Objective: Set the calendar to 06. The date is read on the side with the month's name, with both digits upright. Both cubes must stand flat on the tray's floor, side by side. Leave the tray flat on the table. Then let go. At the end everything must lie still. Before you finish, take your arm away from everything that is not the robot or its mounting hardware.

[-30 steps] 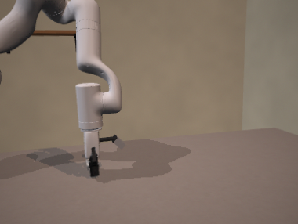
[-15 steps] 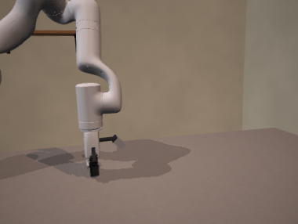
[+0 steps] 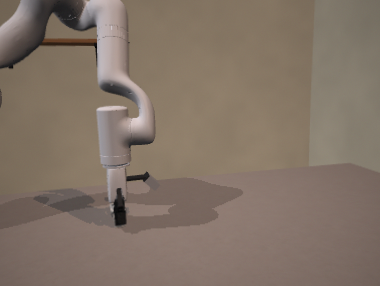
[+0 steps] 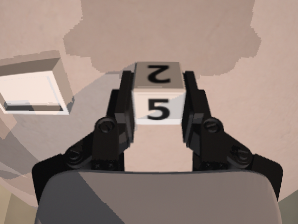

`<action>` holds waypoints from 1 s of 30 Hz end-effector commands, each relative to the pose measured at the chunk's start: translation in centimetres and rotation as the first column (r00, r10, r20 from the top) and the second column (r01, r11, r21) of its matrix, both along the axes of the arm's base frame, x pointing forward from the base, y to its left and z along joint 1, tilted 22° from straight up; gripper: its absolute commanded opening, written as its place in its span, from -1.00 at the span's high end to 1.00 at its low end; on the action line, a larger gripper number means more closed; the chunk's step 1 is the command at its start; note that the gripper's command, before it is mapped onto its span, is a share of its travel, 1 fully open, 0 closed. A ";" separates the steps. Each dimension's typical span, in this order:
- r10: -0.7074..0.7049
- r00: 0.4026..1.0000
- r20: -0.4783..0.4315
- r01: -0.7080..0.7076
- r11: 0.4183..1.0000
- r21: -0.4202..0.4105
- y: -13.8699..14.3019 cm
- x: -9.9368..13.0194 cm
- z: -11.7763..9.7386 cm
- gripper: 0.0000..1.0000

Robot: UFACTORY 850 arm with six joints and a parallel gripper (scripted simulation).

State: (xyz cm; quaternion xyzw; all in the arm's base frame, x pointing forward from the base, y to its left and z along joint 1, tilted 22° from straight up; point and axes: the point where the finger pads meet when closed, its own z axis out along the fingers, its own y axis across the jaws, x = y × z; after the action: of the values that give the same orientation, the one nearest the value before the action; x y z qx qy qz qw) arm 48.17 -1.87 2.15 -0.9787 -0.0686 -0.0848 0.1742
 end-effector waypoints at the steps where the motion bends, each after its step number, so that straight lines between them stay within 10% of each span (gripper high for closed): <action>1: 0.000 1.000 0.002 0.000 1.000 0.000 -0.2 0.0 0.4 0.43; 18: 0.000 1.000 0.002 0.000 1.000 0.000 -3.3 -1.2 8.6 0.43; 30: 0.000 1.000 0.002 0.000 1.000 0.000 -3.6 -1.4 9.3 0.43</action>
State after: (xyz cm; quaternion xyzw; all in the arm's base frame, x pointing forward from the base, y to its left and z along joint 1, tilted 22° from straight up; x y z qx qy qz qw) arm 46.73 -5.37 11.35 -0.9786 -0.0684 -0.0848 0.1743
